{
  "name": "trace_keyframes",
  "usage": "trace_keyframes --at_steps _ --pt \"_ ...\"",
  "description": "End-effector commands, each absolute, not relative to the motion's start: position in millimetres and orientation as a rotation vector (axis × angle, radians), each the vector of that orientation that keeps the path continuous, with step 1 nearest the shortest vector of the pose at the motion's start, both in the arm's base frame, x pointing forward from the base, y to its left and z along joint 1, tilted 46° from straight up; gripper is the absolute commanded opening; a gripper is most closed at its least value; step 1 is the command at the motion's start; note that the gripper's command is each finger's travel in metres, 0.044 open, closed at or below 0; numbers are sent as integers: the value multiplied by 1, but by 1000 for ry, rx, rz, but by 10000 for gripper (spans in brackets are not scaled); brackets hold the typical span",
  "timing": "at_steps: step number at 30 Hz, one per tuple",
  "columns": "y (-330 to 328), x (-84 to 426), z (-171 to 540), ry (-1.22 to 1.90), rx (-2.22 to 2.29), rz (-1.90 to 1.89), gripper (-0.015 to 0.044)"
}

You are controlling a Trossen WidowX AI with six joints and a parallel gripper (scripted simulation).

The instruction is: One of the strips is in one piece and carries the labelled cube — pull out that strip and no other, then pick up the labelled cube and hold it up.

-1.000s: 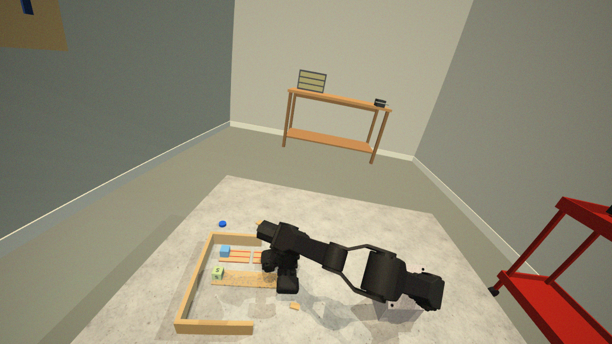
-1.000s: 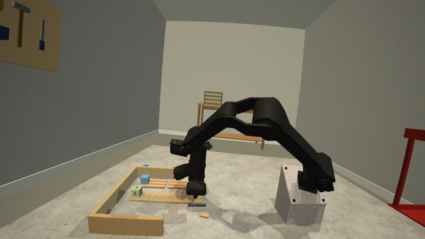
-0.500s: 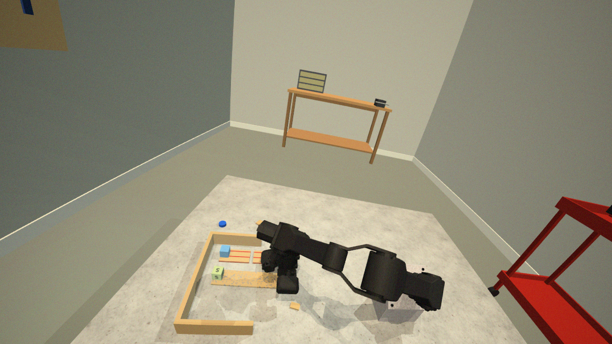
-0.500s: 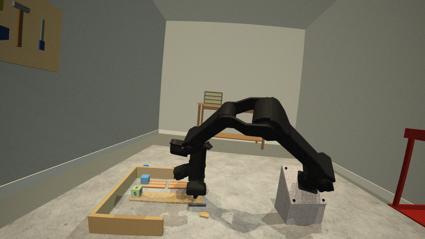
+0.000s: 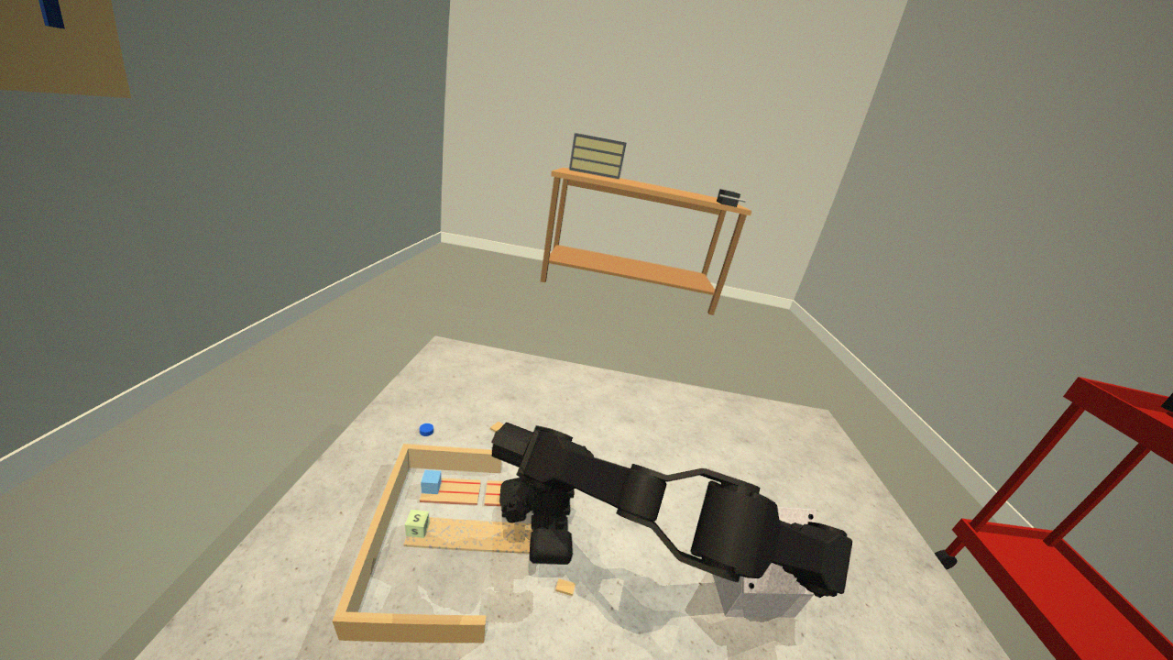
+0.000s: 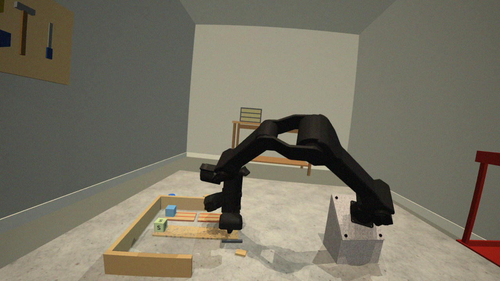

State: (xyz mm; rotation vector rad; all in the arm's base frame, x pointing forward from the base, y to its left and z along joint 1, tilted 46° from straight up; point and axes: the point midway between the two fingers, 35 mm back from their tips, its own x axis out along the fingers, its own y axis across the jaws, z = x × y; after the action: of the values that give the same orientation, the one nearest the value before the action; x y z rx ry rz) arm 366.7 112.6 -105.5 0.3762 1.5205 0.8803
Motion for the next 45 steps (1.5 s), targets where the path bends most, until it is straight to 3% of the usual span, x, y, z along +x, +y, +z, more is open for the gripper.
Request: trace_keyframes --at_steps 1,45 --pt "115 367 -106 1521 378 881 0" --pt "98 314 -114 1524 379 879 0"
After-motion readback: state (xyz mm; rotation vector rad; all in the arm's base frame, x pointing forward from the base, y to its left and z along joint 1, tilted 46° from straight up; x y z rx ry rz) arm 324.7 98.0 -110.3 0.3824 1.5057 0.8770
